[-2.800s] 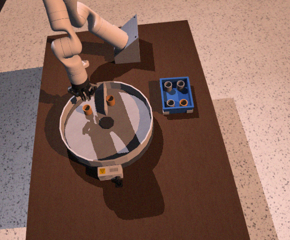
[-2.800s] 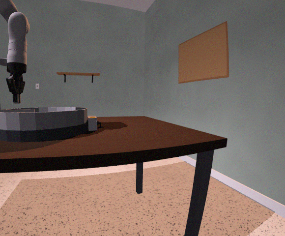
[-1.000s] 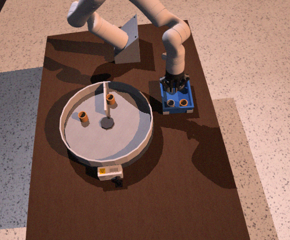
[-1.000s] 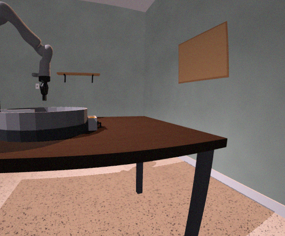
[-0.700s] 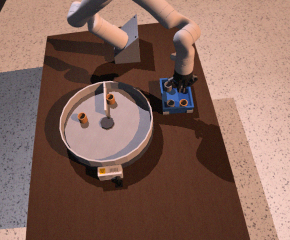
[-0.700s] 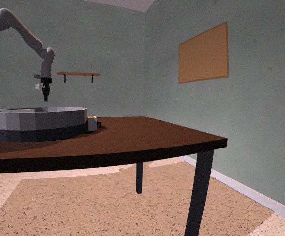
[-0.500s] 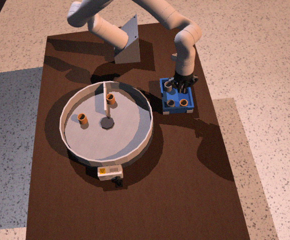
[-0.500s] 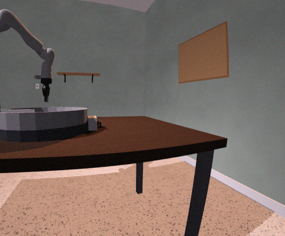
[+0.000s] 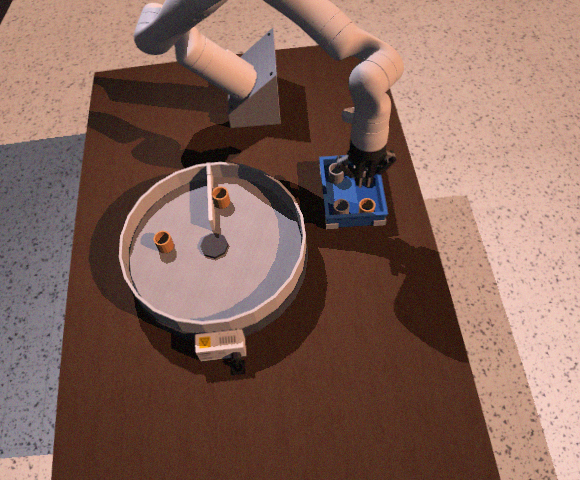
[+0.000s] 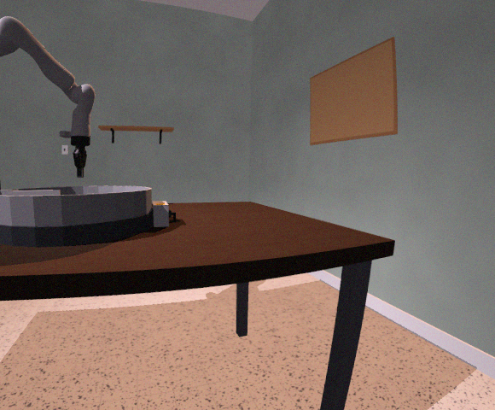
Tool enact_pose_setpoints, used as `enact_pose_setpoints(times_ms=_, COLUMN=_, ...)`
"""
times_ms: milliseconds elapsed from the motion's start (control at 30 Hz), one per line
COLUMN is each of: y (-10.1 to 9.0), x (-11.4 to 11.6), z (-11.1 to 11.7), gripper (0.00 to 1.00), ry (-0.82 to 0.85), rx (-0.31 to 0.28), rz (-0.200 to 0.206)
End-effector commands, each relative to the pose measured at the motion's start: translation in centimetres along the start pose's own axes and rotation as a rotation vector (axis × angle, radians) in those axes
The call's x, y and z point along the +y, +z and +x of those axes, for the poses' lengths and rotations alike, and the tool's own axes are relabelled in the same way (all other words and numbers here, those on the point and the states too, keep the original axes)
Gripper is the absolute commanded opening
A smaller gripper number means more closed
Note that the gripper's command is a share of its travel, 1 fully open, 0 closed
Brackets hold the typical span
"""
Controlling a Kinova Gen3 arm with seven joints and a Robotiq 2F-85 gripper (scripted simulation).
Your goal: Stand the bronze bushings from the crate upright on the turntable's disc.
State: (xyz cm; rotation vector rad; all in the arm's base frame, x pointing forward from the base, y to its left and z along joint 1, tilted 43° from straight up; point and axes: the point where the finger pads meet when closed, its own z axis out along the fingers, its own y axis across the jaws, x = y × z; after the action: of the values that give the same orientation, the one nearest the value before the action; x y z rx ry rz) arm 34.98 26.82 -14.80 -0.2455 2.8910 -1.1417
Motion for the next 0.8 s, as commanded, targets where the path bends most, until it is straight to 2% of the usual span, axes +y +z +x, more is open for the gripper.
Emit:
enact_pose_setpoints(times_ms=0, y=-0.12, x=0.05, z=-0.03, gripper=0.12, ry=0.0, rx=-0.002, rz=-0.002)
enact_pose_setpoints(times_ms=633, y=-0.05, x=0.05, z=-0.03, gripper=0.12, ry=0.0, rx=-0.002, rz=-0.002)
enact_pose_setpoints(times_ms=767, y=0.6, x=0.05, z=-0.04, gripper=0.12, ry=0.0, rx=-0.001, rz=-0.002)
